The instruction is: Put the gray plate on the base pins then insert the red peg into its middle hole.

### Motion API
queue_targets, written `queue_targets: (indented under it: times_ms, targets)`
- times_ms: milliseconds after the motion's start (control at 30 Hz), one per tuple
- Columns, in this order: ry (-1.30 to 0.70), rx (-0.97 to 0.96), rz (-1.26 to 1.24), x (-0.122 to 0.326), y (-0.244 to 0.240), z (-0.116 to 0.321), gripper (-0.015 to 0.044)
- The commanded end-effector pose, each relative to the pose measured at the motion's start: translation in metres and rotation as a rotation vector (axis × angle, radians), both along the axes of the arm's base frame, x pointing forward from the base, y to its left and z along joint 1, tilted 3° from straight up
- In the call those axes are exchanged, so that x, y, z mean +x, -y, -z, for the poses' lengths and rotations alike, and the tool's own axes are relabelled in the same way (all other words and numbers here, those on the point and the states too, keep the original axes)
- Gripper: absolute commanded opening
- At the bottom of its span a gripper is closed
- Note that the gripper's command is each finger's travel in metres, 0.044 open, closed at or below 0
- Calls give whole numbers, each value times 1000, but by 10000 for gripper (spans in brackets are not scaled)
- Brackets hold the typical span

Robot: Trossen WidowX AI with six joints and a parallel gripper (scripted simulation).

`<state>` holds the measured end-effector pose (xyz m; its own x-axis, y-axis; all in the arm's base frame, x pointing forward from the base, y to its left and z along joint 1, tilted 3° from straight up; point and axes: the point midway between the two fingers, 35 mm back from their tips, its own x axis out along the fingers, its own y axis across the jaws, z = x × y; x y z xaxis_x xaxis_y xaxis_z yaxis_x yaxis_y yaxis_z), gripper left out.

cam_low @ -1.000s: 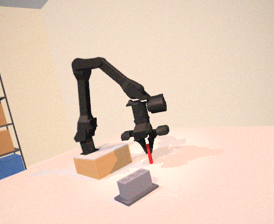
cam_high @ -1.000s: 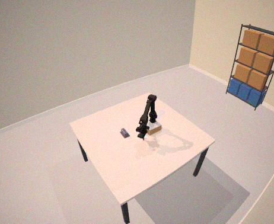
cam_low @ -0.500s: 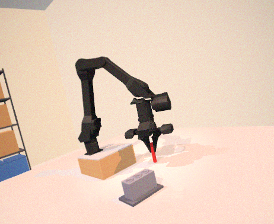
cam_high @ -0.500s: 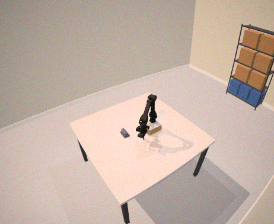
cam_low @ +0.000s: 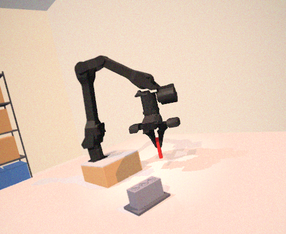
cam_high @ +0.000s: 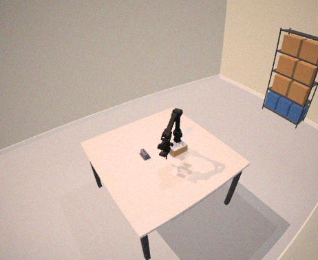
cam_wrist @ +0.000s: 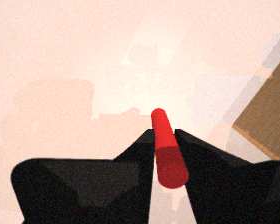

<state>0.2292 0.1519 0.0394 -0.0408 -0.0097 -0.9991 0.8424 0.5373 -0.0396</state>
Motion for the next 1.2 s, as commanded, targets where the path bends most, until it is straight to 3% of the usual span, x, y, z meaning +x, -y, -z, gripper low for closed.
queue_targets:
  times_ms: [0,167,1167]
  targets:
    - [5,8,1,1,-1,-16,0]
    - [5,8,1,2,-2,-32,0]
    - [16,-2,-10,59,48,-22,0]
